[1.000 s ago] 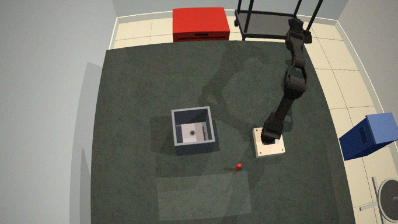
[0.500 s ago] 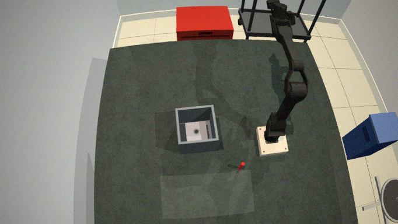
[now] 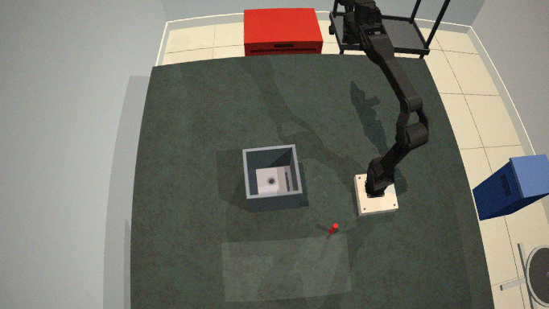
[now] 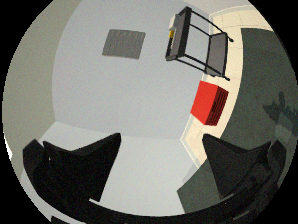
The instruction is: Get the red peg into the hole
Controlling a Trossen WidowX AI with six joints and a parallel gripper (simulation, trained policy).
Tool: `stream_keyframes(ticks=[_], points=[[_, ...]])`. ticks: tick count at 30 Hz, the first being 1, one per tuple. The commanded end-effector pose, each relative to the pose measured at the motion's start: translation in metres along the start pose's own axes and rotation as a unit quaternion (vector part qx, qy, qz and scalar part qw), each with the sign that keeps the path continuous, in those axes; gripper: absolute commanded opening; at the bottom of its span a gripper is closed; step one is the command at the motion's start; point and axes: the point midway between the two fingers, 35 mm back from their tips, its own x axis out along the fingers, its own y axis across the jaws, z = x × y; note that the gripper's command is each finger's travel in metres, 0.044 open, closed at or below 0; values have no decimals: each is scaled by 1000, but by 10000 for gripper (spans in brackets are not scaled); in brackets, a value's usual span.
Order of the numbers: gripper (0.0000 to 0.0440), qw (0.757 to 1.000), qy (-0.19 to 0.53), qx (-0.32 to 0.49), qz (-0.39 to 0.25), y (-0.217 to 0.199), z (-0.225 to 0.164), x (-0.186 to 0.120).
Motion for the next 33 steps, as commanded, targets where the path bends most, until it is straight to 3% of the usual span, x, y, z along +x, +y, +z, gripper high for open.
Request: stream_keyframes(ticks=[1,17,33], points=[[440,999,32,11,14,12,-21,-13],[440,975,209,69,43,43,-127,-97],[440,923,366,115,-6,29,-203,-181]])
